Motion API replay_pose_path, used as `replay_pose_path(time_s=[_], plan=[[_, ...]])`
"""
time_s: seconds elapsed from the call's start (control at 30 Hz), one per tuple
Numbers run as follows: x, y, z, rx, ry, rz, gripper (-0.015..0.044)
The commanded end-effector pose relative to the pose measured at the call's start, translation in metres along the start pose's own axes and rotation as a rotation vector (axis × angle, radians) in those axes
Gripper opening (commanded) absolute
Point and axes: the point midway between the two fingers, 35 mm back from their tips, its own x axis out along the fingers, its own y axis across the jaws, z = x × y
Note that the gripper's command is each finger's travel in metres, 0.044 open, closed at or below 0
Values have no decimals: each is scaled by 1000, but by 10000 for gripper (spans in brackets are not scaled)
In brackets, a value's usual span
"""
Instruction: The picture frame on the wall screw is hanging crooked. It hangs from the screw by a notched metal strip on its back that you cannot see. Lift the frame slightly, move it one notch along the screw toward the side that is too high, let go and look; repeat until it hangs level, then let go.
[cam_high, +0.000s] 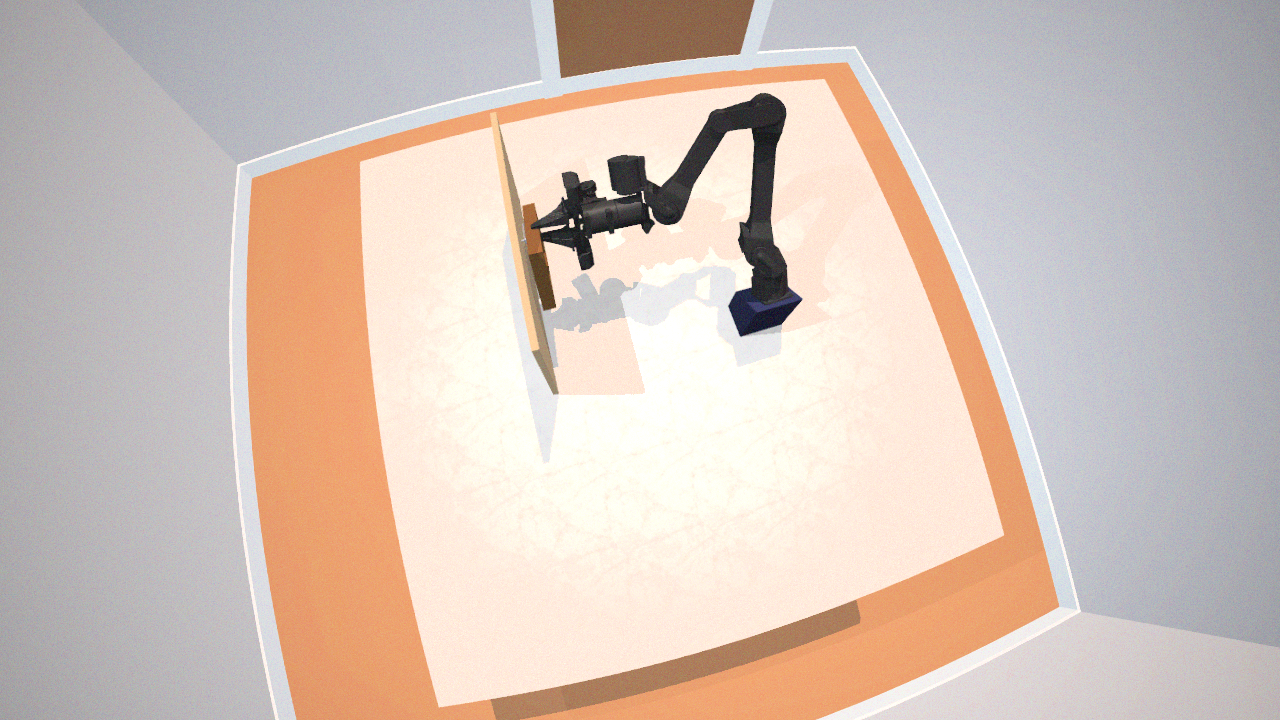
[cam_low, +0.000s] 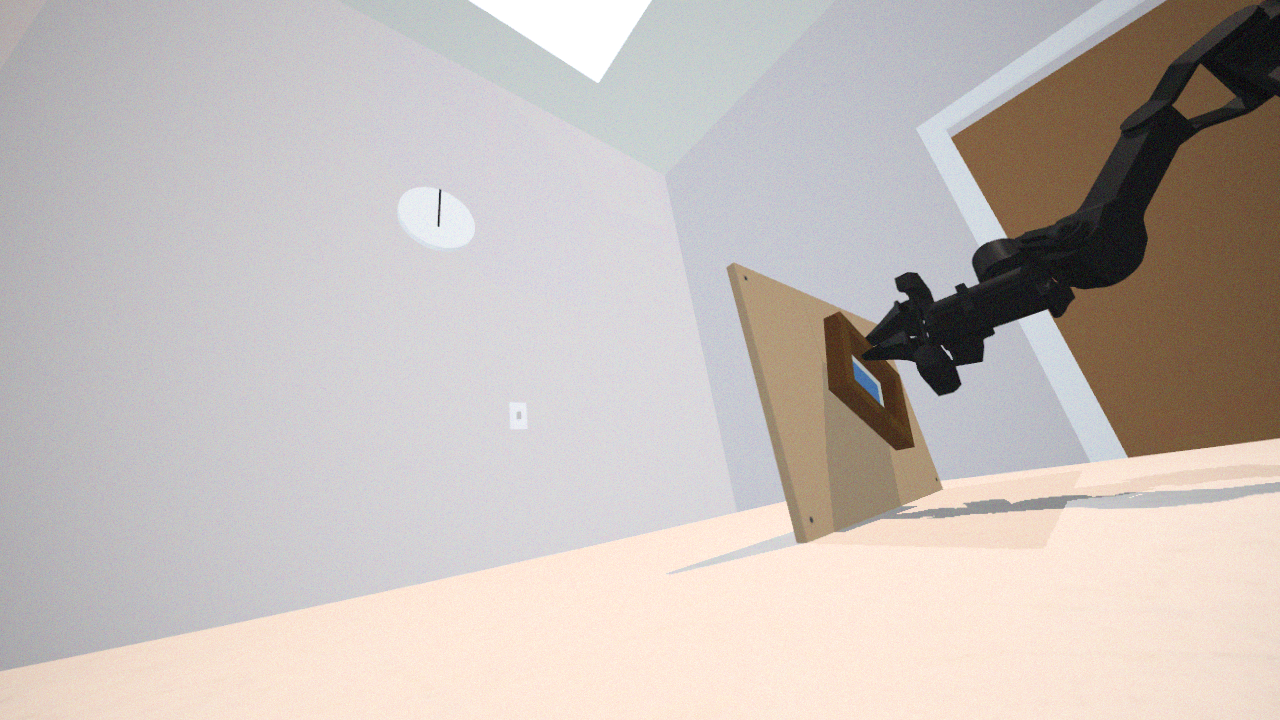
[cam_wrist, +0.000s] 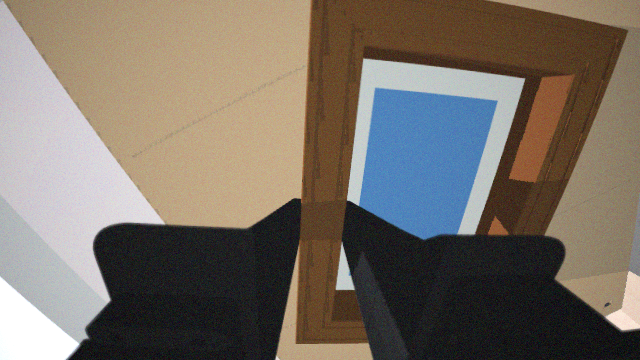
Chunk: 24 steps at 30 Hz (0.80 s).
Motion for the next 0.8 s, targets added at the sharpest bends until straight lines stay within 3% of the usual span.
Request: replay_pose_path(time_s=[0.0, 0.77], plan=[[0, 3, -1, -5, 4, 8, 0], [0, 5, -1, -5, 4, 9, 0]])
